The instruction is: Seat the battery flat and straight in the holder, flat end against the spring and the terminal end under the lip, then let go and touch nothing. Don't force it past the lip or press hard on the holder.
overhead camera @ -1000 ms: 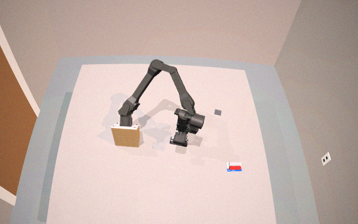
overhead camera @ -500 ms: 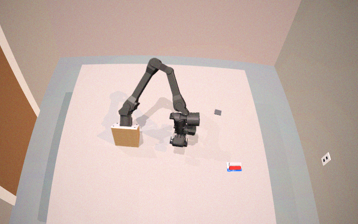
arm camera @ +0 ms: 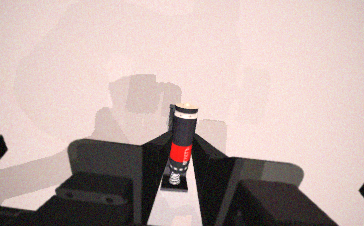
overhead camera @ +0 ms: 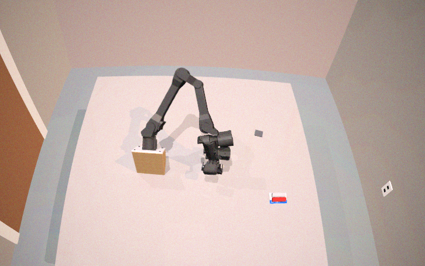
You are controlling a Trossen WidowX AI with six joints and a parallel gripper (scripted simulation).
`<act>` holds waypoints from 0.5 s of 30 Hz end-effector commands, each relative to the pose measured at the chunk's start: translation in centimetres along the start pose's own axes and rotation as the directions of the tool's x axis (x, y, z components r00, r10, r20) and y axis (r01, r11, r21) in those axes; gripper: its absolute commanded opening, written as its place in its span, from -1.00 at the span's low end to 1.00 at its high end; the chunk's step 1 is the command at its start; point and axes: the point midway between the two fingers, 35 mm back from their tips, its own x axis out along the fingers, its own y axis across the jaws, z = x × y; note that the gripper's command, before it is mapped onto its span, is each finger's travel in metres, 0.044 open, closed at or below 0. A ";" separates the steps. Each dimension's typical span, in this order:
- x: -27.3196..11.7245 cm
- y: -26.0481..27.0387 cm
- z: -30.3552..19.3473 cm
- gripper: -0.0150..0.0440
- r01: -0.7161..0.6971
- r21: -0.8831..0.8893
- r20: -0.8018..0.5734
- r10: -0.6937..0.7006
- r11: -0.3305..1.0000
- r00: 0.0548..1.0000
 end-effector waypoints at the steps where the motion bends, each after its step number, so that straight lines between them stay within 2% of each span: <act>1: 0.2 -0.1 -0.1 -0.25 0.008 0.002 0.021 -0.009 1.000 1.000; 15: 0.8 -0.3 -0.6 -0.25 0.018 0.005 0.097 -0.019 1.000 0.995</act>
